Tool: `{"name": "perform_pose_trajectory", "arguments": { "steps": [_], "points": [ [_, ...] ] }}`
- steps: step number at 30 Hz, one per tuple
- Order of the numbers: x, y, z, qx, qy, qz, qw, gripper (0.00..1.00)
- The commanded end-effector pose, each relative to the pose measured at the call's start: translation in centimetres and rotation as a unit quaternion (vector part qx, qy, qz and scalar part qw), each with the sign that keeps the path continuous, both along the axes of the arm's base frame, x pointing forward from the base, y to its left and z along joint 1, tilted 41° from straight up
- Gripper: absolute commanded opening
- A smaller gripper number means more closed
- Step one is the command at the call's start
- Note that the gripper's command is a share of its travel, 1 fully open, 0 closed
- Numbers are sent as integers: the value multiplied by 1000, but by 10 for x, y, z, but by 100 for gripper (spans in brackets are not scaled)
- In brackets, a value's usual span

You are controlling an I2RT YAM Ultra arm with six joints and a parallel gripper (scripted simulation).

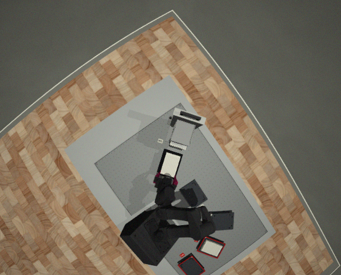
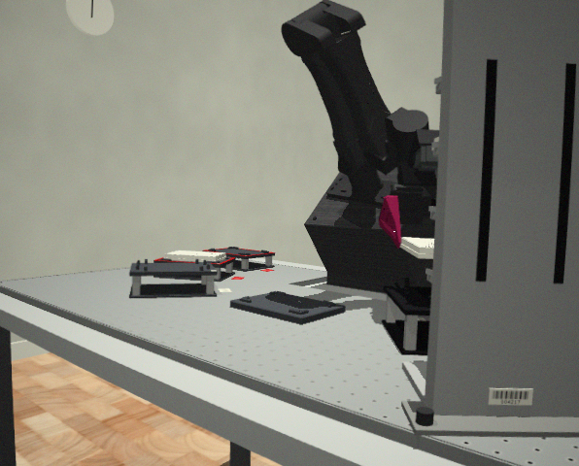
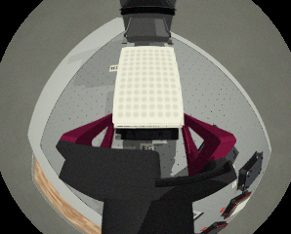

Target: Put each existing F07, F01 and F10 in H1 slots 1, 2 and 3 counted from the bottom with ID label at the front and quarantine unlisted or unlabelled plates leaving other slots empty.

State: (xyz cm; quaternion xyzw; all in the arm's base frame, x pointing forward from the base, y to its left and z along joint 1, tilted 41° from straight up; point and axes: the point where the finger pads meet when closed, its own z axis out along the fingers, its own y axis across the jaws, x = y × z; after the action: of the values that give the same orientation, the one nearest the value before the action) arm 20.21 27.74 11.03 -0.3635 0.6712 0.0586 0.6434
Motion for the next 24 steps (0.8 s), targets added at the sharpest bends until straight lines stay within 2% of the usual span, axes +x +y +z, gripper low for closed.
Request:
{"name": "perform_pose_trajectory", "arguments": {
  "steps": [1, 24],
  "points": [
    [-1, 3, 4, 10, -3, 6, 1000, 86],
    [5, 4, -4, 10, -3, 7, 1000, 86]
  ]
}}
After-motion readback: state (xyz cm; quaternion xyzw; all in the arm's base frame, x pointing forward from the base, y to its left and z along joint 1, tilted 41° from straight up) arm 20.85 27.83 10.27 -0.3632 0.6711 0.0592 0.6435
